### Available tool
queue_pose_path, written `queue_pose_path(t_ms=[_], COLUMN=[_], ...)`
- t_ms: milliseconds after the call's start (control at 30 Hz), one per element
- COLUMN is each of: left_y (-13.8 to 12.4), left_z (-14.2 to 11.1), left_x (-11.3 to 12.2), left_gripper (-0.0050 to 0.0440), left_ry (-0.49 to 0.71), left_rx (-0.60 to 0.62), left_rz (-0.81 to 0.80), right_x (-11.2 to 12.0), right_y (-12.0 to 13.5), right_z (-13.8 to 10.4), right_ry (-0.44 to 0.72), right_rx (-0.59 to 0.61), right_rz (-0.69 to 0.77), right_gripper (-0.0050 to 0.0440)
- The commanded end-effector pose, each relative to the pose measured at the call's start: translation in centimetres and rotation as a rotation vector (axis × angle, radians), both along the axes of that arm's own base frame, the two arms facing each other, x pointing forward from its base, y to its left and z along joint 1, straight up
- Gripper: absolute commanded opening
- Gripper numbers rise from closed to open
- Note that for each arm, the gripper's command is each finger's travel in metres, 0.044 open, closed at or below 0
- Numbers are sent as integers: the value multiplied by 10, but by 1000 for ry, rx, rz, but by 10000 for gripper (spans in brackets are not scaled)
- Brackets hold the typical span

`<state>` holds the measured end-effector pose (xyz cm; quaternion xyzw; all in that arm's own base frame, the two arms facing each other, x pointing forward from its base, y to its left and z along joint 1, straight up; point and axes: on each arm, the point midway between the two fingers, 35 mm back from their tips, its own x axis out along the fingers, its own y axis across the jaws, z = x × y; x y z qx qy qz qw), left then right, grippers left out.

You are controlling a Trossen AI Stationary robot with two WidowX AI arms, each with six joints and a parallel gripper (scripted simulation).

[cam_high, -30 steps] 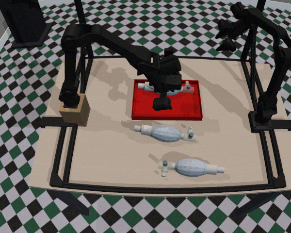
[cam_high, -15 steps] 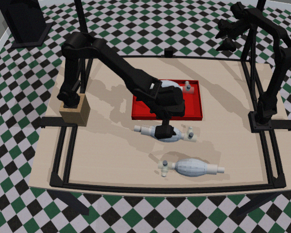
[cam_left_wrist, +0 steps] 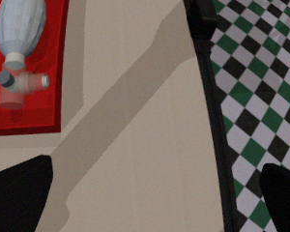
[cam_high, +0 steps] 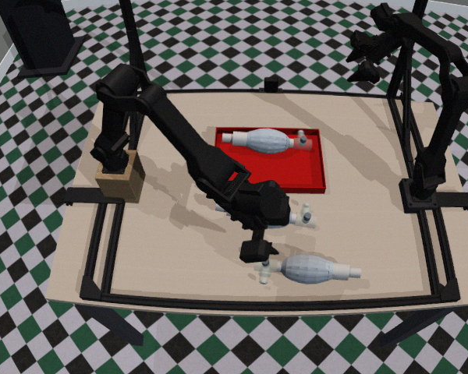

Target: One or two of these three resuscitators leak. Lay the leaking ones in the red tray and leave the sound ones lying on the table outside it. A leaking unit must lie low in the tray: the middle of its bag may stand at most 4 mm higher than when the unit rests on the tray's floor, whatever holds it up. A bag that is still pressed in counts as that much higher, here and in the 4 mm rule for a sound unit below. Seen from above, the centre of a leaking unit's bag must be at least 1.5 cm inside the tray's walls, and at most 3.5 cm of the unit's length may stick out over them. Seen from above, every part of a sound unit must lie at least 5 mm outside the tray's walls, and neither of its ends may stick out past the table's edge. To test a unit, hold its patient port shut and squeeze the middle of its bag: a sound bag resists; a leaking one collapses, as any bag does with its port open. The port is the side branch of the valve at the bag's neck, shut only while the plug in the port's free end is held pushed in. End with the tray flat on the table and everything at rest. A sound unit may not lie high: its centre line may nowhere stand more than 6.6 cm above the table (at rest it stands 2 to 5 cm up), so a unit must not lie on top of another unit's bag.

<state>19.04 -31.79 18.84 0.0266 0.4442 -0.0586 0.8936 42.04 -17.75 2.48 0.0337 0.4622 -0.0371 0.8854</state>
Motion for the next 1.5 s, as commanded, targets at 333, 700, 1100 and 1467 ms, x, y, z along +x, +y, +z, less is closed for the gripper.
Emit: queue_pose_path(t_ms=[333, 700, 1100, 1467], left_y=[6, 88, 161, 220], left_z=[-4, -31, -43, -48], left_x=[11, 116, 167, 193], left_gripper=[440, 440, 440, 440], left_ry=[19, 178, 242, 261], left_rx=[14, 85, 74, 52], left_rz=[4, 24, 31, 37], right_x=[-16, -16, -15, -15], right_y=[-53, -53, -53, -53], right_z=[-8, -8, -8, -7], right_ry=[-34, -34, -36, -38], right_rx=[-27, -27, -28, -29], right_rz=[-13, -13, -11, -13], right_gripper=[409, 409, 409, 409])
